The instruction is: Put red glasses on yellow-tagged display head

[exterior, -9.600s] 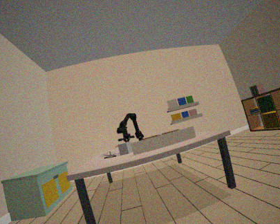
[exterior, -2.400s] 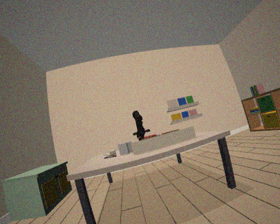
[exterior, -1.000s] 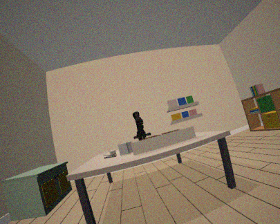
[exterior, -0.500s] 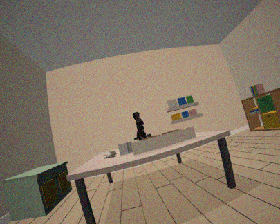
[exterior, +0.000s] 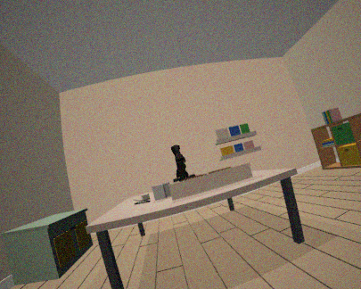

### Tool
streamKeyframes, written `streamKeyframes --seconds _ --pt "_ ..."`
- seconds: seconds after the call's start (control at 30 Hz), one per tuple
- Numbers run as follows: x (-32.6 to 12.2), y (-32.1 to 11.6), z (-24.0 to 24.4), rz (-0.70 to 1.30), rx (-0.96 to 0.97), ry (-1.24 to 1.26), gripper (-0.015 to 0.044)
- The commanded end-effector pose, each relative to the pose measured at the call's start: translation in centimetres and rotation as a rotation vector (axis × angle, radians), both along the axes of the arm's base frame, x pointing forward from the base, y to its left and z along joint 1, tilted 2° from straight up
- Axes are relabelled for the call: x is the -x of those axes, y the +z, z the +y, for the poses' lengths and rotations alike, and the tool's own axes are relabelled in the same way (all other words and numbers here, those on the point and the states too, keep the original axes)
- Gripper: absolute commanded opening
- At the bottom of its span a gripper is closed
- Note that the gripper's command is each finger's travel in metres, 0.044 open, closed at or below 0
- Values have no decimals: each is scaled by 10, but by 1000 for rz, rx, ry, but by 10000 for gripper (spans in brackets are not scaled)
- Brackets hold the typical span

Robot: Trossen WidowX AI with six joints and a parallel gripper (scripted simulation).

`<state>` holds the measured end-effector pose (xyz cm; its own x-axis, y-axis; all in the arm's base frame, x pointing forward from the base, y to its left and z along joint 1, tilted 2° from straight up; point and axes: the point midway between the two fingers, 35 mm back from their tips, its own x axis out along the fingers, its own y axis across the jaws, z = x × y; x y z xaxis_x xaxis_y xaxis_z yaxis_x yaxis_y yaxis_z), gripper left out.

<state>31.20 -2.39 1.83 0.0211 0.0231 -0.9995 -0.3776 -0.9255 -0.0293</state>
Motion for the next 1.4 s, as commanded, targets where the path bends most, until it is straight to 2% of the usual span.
streamKeyframes --seconds 0.0,0.07,0.93,1.13,1.3,1.37 --pt "0 0 0 -1 0 0 53" --pt "0 0 0 -1 0 0 105" --pt "-4 10 12 2 -4 -3 107" --pt "1 54 0 2 -3 -3 107" --pt "2 57 -1 2 -3 -3 107" --pt "-1 52 0 -9 0 -7 160"
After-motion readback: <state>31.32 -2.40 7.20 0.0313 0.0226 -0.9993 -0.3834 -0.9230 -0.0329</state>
